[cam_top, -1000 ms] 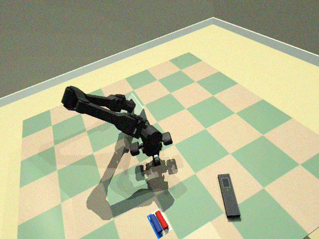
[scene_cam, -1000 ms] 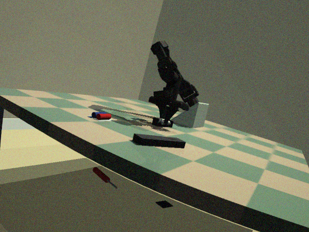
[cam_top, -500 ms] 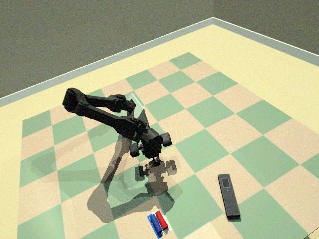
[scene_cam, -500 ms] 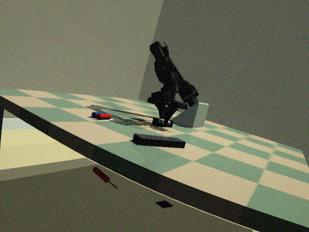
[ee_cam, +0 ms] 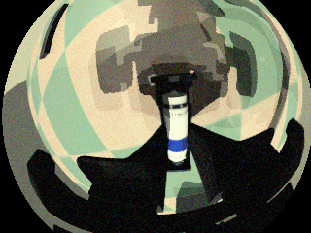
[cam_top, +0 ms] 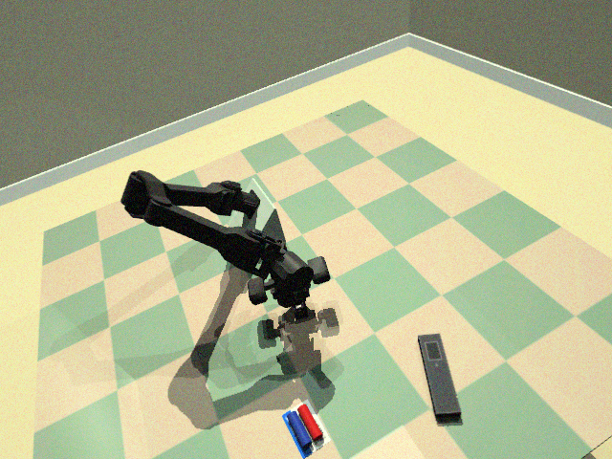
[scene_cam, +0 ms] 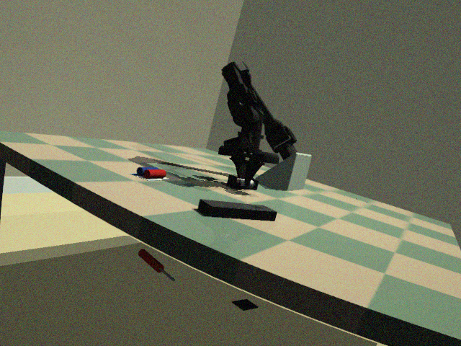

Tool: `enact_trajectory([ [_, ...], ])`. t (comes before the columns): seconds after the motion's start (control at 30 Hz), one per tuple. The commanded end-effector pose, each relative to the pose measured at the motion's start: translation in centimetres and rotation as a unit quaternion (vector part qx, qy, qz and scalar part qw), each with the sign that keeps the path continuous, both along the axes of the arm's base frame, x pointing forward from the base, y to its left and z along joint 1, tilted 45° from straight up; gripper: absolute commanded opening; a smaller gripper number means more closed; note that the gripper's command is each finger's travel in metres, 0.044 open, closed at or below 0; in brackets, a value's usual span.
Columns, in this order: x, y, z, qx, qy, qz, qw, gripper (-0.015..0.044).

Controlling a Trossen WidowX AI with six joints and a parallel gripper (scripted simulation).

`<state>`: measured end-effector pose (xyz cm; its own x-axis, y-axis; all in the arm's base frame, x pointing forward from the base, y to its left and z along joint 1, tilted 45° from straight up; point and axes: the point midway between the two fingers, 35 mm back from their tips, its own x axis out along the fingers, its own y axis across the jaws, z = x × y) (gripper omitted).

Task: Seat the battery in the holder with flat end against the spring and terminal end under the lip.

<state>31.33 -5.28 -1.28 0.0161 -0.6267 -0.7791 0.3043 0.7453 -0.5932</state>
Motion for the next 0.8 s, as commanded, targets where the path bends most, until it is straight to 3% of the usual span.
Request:
enact_trajectory([
  [0.0, 0.0, -0.1, 0.0, 0.001, 0.006, 0.000, 1.000, 0.0059],
  [0.73, 1.0, -0.3, 0.3, 0.000, -0.003, 0.005, 1.000, 0.0059],
  [0.77, 1.0, -0.3, 0.3, 0.000, -0.003, 0.005, 1.000, 0.0085],
])
